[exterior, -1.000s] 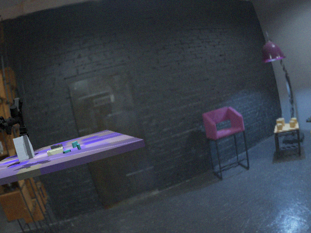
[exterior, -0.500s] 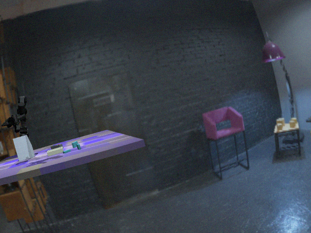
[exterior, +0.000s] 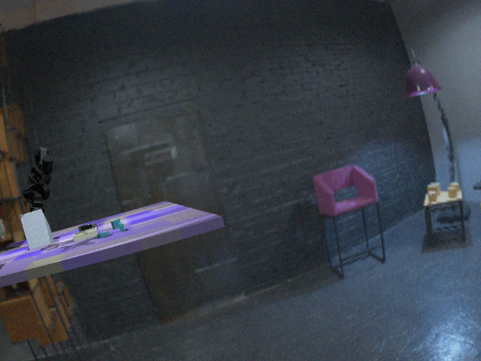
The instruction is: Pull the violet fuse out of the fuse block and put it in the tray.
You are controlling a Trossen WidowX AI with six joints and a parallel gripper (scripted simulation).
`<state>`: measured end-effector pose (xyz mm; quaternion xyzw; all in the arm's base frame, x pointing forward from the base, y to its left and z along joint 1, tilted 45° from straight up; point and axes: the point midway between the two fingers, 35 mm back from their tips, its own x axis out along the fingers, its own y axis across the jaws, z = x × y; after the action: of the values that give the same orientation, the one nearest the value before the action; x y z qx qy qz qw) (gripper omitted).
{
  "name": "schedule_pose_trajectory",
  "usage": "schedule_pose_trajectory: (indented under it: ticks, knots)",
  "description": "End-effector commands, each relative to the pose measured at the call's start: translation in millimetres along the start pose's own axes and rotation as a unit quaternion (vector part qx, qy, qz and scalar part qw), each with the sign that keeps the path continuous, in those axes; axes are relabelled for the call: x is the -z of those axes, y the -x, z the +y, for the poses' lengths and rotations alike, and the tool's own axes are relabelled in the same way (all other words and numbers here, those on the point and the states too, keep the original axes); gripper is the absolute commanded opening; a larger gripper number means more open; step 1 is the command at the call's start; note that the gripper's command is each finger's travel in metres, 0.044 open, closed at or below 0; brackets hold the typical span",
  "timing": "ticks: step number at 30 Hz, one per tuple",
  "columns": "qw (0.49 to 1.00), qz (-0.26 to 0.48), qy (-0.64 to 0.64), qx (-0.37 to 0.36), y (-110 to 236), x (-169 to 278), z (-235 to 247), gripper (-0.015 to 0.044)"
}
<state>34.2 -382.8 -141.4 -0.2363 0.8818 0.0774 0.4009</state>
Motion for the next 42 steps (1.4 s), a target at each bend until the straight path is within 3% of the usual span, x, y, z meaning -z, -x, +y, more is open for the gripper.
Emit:
schedule_pose_trajectory:
  ticks: [1, 12, 23, 33, 42]
  knots:
    - [0.974, -0.118, -0.194, 0.012, 56.1, -50.5, -8.7, 0.0074]
    - [0.908, -0.214, -0.357, -0.042, 109.5, -96.6, -2.7, 0.0074]
    - [0.811, -0.273, -0.495, -0.149, 166.3, -137.7, 17.9, 0.0074]
    - [0.703, -0.276, -0.595, -0.273, 218.8, -168.1, 48.3, 0.0074]
    - [0.597, -0.229, -0.663, -0.39, 265.3, -188.1, 83.8, 0.0074]
